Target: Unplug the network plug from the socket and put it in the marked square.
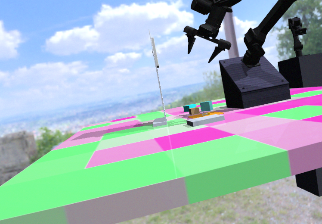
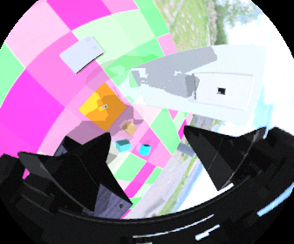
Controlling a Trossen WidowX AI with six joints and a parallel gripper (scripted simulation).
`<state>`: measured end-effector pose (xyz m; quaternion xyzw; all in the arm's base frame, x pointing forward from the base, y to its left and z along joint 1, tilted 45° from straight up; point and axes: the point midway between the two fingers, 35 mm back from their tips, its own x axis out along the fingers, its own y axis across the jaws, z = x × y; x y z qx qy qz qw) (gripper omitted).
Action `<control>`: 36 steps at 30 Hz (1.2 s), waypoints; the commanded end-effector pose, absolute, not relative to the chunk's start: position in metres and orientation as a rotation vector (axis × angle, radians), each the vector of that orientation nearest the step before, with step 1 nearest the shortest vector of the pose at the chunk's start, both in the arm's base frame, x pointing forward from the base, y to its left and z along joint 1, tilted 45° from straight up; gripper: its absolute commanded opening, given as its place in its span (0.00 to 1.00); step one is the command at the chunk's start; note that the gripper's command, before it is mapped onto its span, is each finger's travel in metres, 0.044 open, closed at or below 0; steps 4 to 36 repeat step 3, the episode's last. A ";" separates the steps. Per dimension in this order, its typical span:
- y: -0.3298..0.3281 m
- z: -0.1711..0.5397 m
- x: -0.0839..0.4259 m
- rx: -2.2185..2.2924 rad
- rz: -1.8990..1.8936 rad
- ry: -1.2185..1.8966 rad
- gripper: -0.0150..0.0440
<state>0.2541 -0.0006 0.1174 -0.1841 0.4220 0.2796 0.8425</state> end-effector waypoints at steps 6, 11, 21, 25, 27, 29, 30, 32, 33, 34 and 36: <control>0.000 0.118 0.254 -0.388 0.596 0.888 1.00; 0.000 0.118 0.254 -0.388 0.596 0.888 1.00; 0.000 0.118 0.254 -0.388 0.596 0.888 1.00; 0.000 0.118 0.254 -0.388 0.596 0.888 1.00; 0.000 0.118 0.254 -0.388 0.596 0.888 1.00; 0.000 0.118 0.254 -0.388 0.596 0.888 1.00; 0.000 0.118 0.254 -0.388 0.596 0.888 1.00; 0.000 0.118 0.254 -0.388 0.596 0.888 1.00; 0.000 0.118 0.254 -0.388 0.596 0.888 1.00; 0.000 0.118 0.254 -0.388 0.596 0.888 1.00; 0.000 0.118 0.254 -0.388 0.596 0.888 1.00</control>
